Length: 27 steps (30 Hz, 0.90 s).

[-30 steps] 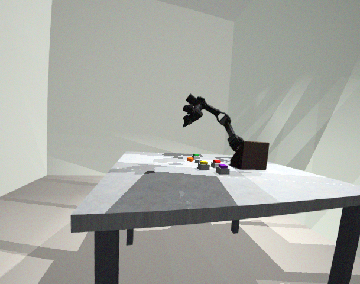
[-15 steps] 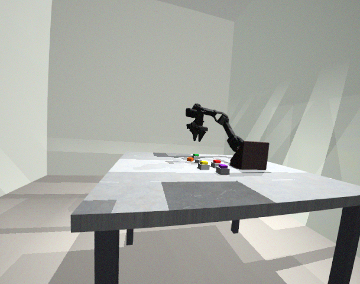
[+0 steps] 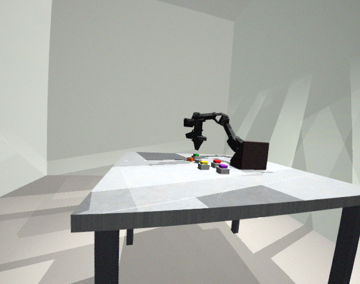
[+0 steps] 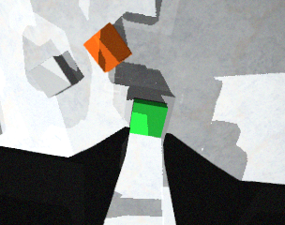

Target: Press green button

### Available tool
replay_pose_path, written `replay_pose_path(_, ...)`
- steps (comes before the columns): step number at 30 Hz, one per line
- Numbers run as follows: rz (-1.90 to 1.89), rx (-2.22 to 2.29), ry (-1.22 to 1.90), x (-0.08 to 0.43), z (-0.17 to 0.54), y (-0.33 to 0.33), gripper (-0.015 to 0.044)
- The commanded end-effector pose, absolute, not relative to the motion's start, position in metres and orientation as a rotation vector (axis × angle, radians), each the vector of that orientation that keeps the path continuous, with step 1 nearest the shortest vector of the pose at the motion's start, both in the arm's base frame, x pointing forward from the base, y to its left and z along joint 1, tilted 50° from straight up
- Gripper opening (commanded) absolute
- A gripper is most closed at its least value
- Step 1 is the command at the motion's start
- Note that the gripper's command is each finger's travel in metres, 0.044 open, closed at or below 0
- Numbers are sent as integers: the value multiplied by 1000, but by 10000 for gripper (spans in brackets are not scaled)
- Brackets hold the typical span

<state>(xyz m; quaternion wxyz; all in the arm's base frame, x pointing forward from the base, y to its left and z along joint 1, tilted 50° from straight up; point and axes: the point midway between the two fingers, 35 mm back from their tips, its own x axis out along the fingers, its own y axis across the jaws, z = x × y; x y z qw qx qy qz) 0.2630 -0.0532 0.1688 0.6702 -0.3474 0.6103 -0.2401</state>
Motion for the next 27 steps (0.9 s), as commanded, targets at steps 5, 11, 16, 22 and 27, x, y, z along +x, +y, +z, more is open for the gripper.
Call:
replay_pose_path(5,-547,-783,1370,263,167,-57,20)
replay_pose_path(11,-547,-783,1370,263,167,-57,20)
replay_pose_path(16,-546,-783,1370,263,166,-59,20)
replay_pose_path(22,-546,-782,1370,265,159,-66,20)
replay_pose_path(27,-546,-782,1369,266,154,-72,20)
